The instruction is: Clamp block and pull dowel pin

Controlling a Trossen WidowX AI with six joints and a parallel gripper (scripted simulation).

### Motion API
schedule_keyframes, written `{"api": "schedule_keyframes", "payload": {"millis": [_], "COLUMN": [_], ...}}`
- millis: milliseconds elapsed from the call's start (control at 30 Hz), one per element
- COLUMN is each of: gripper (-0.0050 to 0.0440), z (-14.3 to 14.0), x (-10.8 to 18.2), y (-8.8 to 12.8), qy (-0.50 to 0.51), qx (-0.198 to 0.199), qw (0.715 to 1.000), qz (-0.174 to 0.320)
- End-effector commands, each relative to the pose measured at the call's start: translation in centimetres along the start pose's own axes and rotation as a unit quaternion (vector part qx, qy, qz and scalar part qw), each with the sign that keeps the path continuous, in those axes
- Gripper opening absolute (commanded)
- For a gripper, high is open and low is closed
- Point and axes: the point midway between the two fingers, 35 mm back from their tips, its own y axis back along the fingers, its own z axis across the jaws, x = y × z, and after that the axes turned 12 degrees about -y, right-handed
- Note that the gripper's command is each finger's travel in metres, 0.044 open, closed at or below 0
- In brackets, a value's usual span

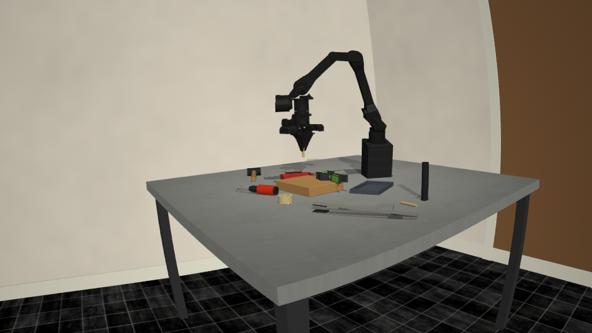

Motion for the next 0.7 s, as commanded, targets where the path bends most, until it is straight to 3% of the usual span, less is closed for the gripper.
{"api": "schedule_keyframes", "payload": {"millis": [0, 667], "gripper": [0.0, 0.0], "z": [-0.2, -0.7], "x": [-0.5, -2.2], "y": [0.0, 0.5], "qy": [-0.005, -0.029], "qx": [0.002, 0.002], "qw": [1.0, 1.0], "qz": [0.003, 0.004]}}
